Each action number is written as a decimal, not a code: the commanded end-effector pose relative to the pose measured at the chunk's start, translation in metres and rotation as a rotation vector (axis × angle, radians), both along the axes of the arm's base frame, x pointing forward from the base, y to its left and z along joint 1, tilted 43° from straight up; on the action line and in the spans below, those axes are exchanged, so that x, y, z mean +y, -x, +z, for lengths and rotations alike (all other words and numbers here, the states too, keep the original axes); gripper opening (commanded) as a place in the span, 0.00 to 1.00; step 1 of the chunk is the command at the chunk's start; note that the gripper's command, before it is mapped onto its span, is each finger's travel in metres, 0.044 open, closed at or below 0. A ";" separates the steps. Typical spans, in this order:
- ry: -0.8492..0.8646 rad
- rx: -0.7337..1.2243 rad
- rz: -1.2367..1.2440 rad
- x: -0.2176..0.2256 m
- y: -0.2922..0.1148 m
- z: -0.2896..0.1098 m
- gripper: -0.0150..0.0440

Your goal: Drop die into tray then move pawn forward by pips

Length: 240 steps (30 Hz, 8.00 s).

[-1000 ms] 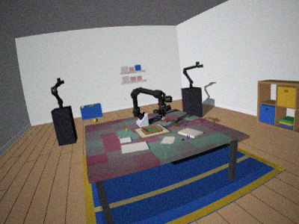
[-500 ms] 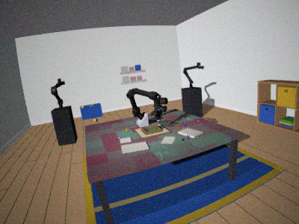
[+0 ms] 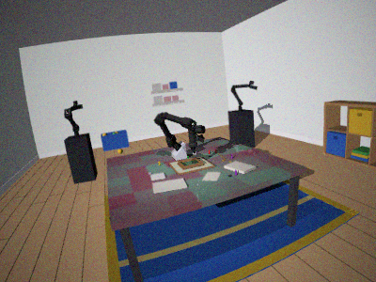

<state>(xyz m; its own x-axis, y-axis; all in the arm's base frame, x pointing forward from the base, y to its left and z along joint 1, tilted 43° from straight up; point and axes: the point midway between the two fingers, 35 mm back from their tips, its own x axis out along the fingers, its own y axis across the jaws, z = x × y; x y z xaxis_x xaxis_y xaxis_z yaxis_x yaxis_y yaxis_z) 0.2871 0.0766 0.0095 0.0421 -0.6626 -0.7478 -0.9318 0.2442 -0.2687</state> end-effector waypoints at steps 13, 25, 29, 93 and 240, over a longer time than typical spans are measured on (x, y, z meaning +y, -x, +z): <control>0.029 0.276 0.310 -0.036 0.016 0.014 0.25; -0.249 0.320 0.285 -0.041 0.023 0.004 0.25; -0.381 0.319 0.290 -0.042 0.026 0.001 0.25; 0.011 0.280 0.307 -0.025 0.017 0.026 1.00; -0.017 -0.355 -0.395 -0.125 0.079 0.072 0.25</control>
<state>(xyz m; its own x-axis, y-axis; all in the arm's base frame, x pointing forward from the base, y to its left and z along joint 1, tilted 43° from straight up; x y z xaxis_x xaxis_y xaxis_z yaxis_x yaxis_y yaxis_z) 0.2087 -0.0365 0.0782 0.0452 -0.6566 -0.7529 -0.6205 0.5722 -0.5362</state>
